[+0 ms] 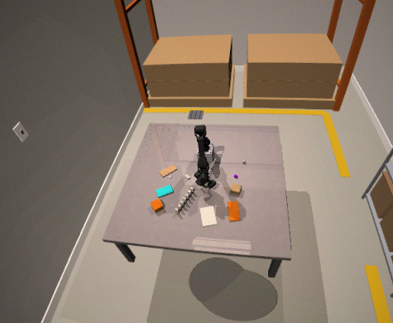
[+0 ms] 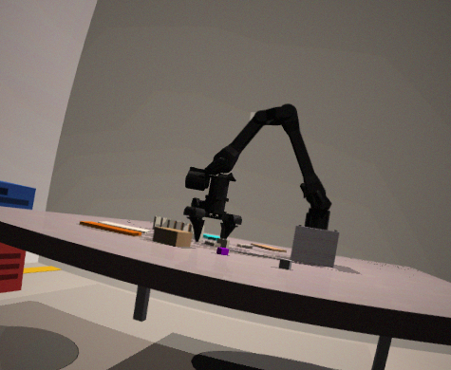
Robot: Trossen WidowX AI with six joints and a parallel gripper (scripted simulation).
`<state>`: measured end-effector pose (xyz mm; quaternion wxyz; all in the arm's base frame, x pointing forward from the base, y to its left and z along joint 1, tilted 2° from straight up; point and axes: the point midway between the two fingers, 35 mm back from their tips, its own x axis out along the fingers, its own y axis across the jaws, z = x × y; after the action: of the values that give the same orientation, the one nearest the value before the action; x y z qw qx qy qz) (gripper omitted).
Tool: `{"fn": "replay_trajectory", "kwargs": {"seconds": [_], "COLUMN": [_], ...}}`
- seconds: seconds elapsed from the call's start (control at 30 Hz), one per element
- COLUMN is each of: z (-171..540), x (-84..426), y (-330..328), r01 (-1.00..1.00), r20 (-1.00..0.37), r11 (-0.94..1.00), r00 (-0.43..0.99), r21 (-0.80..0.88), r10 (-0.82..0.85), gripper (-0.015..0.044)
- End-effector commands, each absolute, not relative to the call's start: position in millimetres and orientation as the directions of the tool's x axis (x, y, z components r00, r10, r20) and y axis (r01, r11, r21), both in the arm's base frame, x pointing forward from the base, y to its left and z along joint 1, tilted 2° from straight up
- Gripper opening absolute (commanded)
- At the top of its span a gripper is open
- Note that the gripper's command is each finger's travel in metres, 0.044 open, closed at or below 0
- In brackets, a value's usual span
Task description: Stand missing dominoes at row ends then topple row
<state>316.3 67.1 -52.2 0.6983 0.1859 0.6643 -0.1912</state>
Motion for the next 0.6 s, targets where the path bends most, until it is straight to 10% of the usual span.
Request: {"fn": "replay_trajectory", "kwargs": {"seconds": [0.0, 0.43, 0.57], "z": [-55.6, -55.6, -55.6], "x": [315.5, 315.5, 315.5], "y": [66.0, 66.0, 66.0], "r01": [0.511, 0.511, 0.511], "r20": [-0.999, -0.999, -0.999], "r11": [0.859, 0.859, 0.859], "r00": [0.043, 0.043, 0.043], "r21": [0.000, 0.000, 0.000], "r10": [-0.025, -0.025, -0.025], "gripper": [0.0440, 0.0125, 0.0107]}}
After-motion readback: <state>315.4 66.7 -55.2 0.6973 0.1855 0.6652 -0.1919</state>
